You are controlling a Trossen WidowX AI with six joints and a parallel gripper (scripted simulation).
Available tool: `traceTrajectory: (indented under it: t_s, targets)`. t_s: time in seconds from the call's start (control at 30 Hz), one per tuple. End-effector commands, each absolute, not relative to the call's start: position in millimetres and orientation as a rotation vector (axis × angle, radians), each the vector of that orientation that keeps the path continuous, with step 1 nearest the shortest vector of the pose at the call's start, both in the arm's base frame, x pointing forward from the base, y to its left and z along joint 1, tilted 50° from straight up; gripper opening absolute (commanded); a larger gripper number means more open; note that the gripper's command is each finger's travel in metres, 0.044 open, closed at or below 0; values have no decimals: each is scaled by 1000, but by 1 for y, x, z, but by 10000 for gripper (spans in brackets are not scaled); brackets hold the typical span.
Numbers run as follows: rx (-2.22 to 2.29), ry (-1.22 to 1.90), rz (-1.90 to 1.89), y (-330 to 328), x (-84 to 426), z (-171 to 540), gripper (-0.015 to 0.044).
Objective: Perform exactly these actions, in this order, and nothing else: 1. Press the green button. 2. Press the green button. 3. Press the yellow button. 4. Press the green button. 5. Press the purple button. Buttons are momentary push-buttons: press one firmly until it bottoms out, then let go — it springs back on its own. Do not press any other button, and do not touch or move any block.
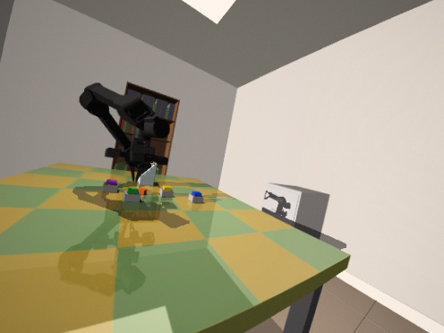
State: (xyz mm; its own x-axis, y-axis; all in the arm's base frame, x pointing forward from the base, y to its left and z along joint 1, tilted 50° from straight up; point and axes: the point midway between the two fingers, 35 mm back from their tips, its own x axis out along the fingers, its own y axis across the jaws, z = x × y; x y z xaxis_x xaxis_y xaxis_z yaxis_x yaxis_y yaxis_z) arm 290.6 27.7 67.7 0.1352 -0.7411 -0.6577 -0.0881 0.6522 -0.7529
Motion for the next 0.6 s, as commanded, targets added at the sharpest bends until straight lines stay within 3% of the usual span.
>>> traceTrajectory:
  t_s: [0.0, 0.57]
  targets:
    - [-773, 1378, -547, 22, 290, 64, 20]
    - [-774, 1377, -549, 3, 293, 48, 20]
